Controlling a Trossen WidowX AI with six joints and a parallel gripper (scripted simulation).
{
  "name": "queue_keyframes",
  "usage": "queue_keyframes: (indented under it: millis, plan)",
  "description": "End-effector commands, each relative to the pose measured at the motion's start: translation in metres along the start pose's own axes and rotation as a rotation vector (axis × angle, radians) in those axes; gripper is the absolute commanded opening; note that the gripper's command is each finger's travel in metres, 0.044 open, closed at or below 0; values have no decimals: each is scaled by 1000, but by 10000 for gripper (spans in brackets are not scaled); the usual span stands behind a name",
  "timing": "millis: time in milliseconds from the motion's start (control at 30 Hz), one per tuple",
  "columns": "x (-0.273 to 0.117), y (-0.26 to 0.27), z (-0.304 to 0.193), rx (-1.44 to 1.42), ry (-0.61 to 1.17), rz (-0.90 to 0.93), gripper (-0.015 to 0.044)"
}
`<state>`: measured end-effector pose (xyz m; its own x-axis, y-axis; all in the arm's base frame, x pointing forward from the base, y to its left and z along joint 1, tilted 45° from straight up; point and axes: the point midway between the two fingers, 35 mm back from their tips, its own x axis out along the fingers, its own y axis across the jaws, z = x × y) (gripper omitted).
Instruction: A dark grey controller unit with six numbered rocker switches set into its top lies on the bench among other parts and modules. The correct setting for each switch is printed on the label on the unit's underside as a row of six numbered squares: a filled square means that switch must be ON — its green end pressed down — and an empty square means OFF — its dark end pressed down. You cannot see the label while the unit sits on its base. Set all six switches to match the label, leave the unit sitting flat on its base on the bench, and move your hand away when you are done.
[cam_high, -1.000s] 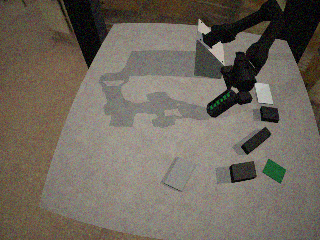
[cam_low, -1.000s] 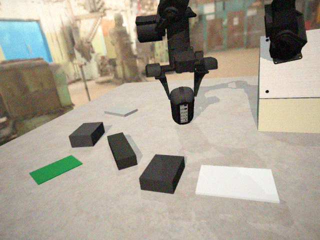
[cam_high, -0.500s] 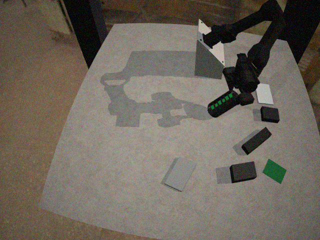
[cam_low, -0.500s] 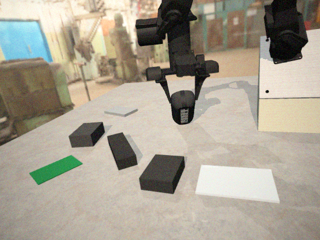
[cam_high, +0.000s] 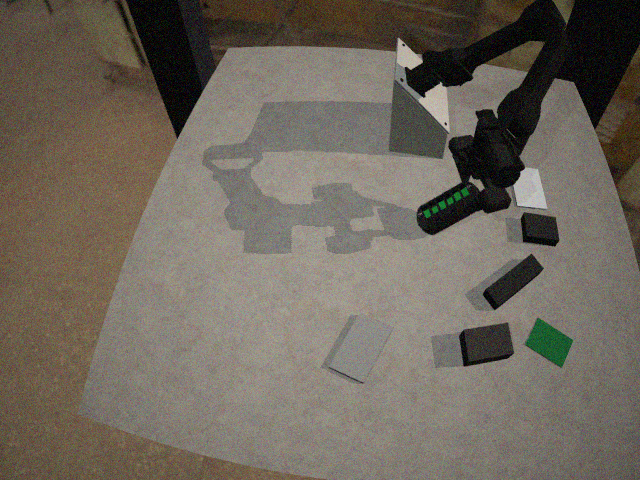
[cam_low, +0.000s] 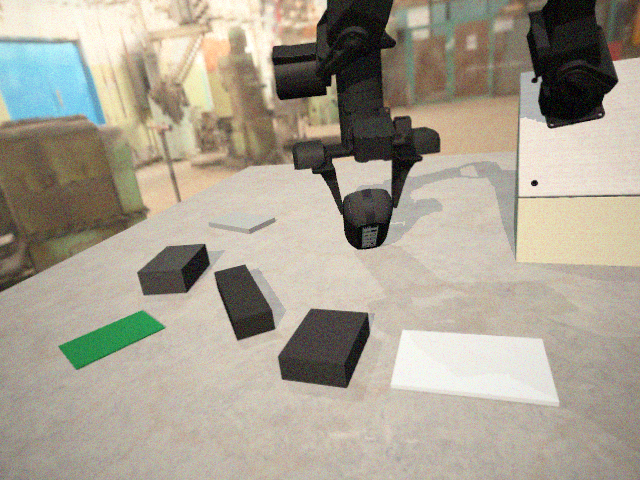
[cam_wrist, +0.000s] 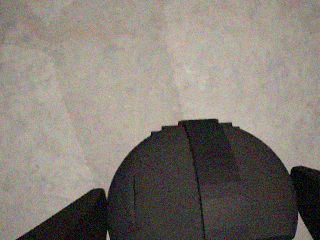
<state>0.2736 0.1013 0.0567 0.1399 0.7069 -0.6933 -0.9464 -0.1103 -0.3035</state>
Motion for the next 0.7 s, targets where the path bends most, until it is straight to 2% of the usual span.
queue_keyframes:
  millis: [0,667]
  plan:
    - [3,4,-2,14,18,9,338]
    - [15,4,8,15,17,9,338]
